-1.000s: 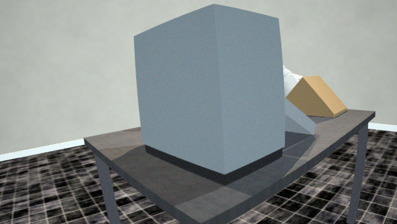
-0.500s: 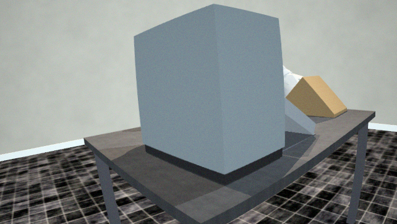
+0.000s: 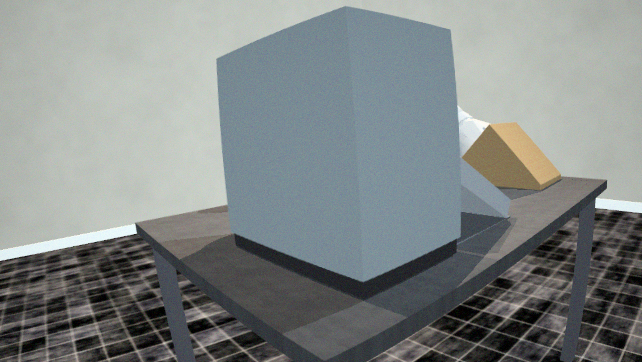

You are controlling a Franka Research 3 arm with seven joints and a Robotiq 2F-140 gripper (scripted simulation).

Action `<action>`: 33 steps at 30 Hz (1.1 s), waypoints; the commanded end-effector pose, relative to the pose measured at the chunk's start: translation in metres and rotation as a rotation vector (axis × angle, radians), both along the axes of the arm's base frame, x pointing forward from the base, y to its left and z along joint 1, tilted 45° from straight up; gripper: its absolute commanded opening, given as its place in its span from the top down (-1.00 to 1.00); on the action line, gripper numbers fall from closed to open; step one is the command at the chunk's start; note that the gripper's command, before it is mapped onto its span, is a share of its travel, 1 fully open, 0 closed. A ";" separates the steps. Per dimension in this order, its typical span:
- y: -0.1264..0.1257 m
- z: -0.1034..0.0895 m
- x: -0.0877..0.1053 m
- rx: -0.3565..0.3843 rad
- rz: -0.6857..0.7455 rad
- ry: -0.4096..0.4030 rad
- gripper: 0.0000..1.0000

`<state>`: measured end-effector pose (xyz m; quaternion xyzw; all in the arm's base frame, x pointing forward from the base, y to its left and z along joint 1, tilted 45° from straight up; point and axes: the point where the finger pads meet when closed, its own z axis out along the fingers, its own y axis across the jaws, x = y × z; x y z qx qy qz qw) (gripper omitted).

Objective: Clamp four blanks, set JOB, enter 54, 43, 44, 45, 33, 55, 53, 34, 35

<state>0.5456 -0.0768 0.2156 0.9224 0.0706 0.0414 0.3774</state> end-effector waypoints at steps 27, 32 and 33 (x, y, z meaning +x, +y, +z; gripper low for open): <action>-0.009 -0.009 0.002 0.000 -0.002 -0.003 1.00; -0.011 -0.011 0.002 0.000 -0.002 -0.003 1.00; -0.011 -0.011 0.002 0.000 -0.002 -0.003 1.00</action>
